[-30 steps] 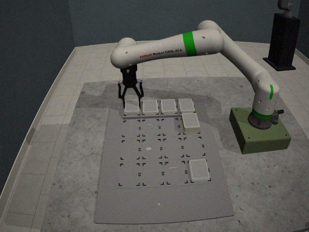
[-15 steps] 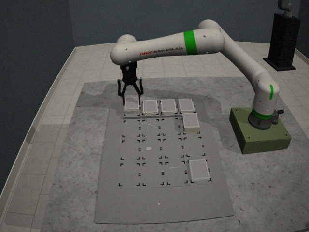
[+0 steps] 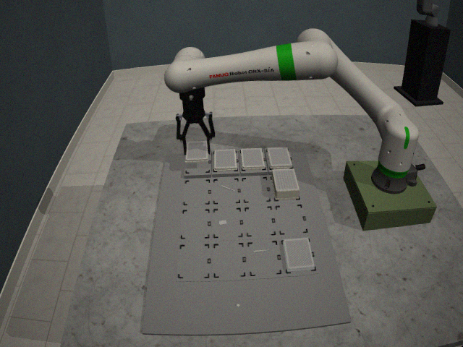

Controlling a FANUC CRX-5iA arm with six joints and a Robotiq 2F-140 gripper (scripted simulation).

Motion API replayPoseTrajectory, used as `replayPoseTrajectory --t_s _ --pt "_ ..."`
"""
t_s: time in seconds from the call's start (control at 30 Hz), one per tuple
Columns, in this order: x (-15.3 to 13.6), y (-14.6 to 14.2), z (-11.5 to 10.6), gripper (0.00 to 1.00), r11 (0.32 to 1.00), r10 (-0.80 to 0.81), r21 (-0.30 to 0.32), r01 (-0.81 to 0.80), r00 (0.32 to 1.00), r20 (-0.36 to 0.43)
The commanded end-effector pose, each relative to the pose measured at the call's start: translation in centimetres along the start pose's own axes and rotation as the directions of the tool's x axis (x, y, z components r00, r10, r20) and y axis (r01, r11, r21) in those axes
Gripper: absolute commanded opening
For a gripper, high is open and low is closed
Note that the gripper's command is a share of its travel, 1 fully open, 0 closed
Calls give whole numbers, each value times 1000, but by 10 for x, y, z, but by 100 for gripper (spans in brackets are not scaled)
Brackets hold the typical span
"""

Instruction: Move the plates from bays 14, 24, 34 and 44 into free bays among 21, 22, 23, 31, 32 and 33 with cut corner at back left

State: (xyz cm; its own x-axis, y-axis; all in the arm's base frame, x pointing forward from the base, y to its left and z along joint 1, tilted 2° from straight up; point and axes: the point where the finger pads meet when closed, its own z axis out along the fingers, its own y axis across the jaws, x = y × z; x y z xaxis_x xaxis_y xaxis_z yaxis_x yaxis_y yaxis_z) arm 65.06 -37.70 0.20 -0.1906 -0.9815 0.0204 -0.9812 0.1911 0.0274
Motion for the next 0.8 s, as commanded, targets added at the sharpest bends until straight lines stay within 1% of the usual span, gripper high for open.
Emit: replayPoseTrajectory --t_s 0.0,0.27,0.77 --pt "0 -1 -5 10 1000 0 3 0 1000 -1" --pt "0 -1 -10 10 1000 0 3 0 1000 -1" --pt "-29 18 -9 10 1000 0 3 0 1000 -1"
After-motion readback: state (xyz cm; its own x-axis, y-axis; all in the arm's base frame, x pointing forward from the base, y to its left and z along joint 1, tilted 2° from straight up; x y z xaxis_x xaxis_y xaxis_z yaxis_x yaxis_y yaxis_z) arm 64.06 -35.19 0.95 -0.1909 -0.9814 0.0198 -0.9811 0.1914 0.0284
